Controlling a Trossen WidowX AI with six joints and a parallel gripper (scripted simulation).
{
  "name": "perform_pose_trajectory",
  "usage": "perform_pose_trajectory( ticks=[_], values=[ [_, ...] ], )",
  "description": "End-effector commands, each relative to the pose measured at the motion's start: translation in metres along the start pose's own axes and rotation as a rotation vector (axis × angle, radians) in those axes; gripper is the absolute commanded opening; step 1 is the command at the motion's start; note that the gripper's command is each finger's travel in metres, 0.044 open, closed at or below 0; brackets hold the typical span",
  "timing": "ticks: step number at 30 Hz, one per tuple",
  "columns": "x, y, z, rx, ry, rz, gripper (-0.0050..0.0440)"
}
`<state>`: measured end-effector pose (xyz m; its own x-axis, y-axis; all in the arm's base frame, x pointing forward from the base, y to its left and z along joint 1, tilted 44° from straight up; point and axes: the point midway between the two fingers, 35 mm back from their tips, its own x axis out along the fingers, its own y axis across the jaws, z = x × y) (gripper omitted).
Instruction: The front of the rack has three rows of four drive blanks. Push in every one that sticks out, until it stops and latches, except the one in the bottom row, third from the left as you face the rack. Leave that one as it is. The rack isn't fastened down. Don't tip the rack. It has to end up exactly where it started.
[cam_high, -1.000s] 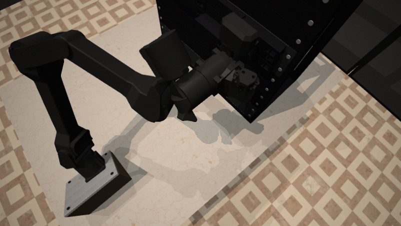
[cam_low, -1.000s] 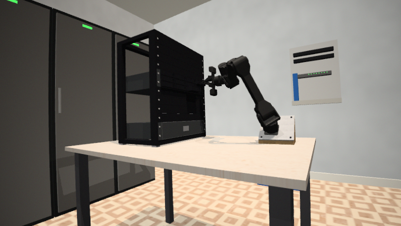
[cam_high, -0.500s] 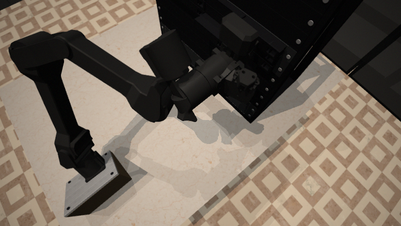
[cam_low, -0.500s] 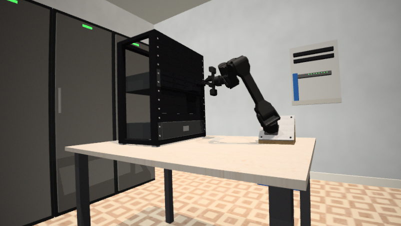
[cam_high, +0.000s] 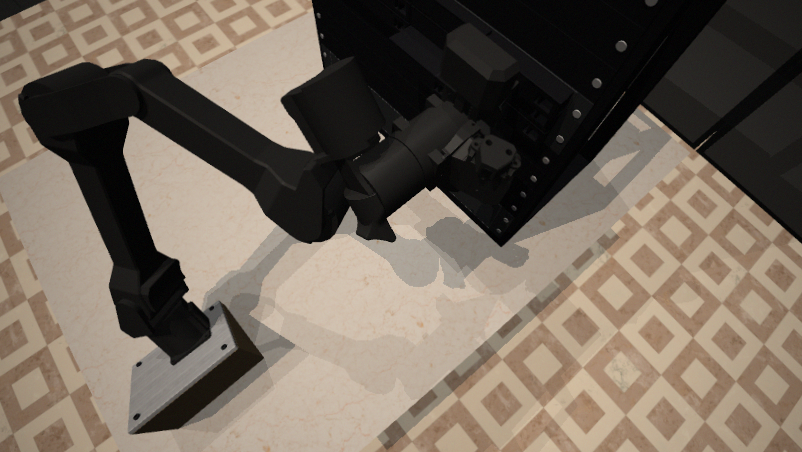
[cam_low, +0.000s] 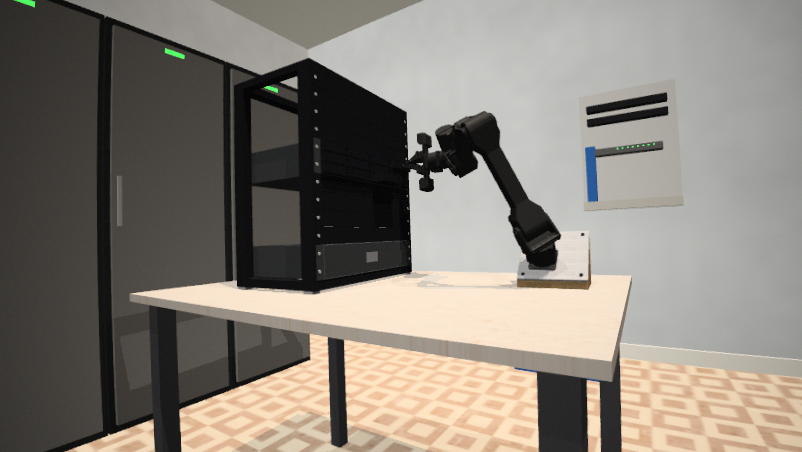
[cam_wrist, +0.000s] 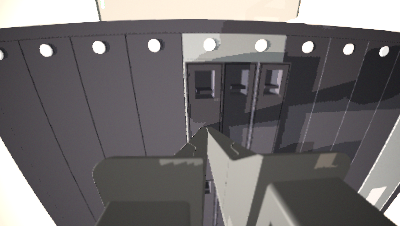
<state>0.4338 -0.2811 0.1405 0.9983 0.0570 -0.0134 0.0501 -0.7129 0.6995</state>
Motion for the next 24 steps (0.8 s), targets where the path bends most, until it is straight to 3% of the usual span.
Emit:
perform_pose_trajectory(
  ticks=[1, 24],
  values=[
    [0.0033, 0.0113, -0.0047, -0.024, 0.001, 0.026, 0.0],
    [0.0063, 0.0125, -0.0049, -0.024, 0.001, 0.026, 0.0]
  ],
)
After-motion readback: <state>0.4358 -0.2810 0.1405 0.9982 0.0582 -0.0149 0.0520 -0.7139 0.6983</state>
